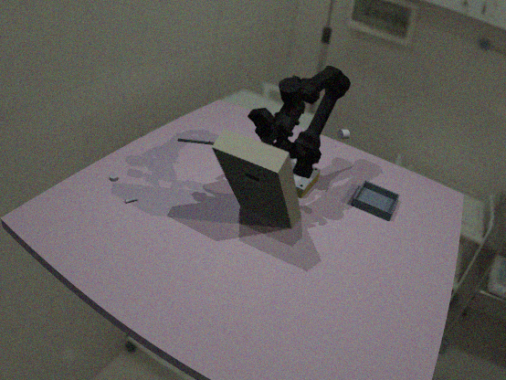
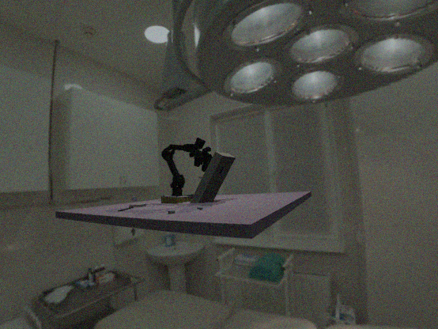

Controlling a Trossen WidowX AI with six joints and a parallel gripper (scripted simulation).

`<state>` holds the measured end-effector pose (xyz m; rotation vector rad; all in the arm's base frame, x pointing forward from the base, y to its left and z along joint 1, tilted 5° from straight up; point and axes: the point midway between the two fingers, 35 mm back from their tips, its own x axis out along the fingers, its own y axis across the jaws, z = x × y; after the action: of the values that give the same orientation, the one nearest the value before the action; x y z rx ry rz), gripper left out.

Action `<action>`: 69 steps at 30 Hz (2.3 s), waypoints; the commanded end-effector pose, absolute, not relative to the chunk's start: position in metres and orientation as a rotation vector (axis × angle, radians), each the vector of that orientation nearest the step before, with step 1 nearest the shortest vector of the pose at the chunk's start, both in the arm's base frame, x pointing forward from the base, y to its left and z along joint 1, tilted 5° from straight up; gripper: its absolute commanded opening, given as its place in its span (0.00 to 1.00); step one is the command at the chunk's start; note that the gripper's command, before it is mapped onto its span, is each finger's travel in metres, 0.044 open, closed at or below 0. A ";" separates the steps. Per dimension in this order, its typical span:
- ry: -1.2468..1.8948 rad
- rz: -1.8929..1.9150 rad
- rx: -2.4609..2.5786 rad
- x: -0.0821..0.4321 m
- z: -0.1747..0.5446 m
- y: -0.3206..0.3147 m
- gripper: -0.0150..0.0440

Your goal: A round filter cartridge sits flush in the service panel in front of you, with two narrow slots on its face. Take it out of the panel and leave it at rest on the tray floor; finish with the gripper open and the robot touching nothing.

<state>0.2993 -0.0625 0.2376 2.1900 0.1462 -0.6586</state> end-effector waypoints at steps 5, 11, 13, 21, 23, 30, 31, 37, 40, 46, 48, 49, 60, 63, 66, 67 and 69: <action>0.143 -0.660 2.192 0.300 0.238 -0.063 0.41; 0.143 -0.660 2.192 0.300 0.238 -0.063 0.41; 0.143 -0.660 2.192 0.300 0.238 -0.063 0.41; 0.143 -0.659 2.192 0.302 0.236 -0.063 0.41; 0.143 -0.660 2.192 0.302 0.236 -0.063 0.41; 0.143 -0.660 2.192 0.302 0.236 -0.063 0.41; 0.143 -0.659 2.192 0.303 0.236 -0.063 0.41; 0.142 -0.659 2.192 0.305 0.235 -0.064 0.41; 0.142 -0.659 2.192 0.305 0.235 -0.064 0.41; 0.142 -0.659 2.192 0.311 0.231 -0.065 0.41; 0.142 -0.659 2.192 0.311 0.231 -0.065 0.41; 0.142 -0.659 2.192 0.311 0.231 -0.065 0.41; 0.142 -0.659 2.192 0.314 0.229 -0.065 0.41; 0.142 -0.659 2.192 0.315 0.229 -0.065 0.41; 0.142 -0.658 2.192 0.316 0.229 -0.065 0.41; 0.142 -0.658 2.192 0.316 0.228 -0.065 0.41; 0.142 -0.658 2.192 0.317 0.228 -0.065 0.41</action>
<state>0.3128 -0.0642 0.2309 2.1897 0.1442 -0.6524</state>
